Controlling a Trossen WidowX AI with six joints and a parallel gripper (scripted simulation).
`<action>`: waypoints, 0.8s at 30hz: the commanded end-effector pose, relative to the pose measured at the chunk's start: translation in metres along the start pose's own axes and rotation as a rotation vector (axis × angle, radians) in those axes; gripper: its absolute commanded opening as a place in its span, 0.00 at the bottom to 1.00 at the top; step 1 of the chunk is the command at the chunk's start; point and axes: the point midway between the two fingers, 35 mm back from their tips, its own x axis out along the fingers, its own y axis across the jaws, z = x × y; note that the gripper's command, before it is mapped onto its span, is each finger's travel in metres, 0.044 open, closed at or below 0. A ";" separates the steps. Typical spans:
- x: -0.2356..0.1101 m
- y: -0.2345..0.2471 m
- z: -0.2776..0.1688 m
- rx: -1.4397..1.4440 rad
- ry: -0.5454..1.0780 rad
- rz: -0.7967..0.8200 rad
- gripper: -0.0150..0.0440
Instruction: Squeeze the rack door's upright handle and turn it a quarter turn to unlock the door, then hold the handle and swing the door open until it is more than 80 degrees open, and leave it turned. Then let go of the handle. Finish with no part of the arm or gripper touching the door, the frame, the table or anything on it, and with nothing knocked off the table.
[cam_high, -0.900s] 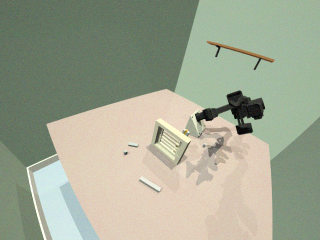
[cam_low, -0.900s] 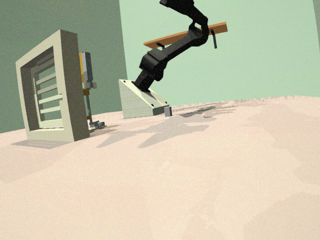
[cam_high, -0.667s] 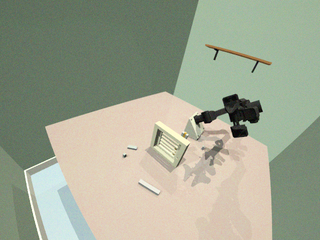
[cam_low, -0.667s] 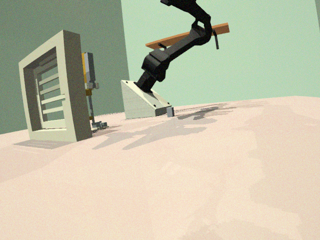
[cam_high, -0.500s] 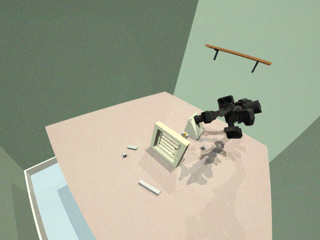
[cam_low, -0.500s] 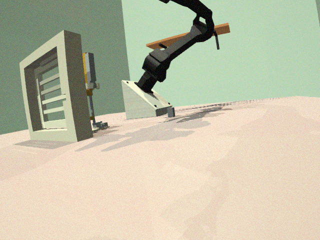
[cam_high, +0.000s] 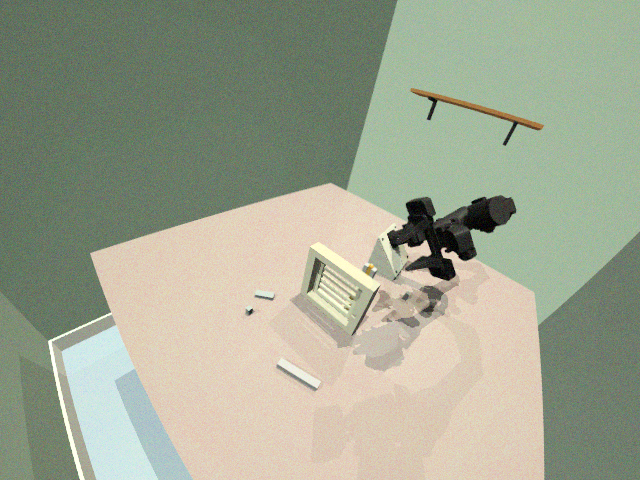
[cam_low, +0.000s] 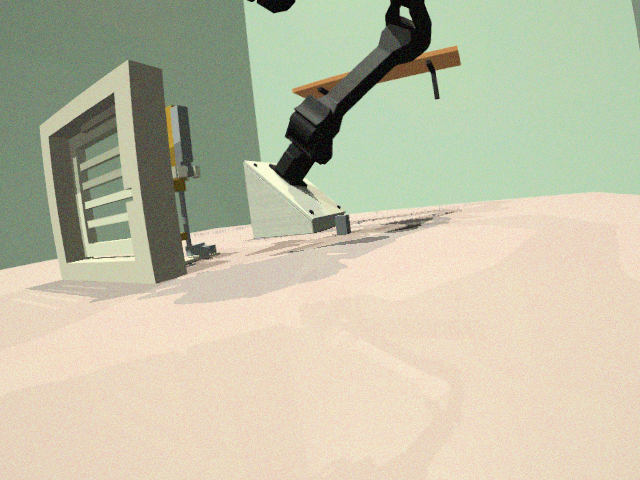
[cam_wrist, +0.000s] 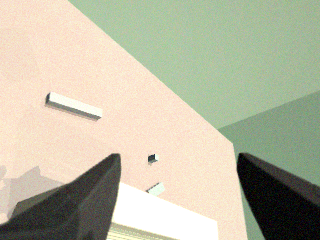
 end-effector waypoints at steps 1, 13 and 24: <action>0.010 -0.002 -0.011 0.004 0.088 0.040 0.74; 0.030 -0.004 -0.054 0.063 0.384 0.202 0.74; 0.035 -0.003 -0.086 0.168 0.610 0.366 0.74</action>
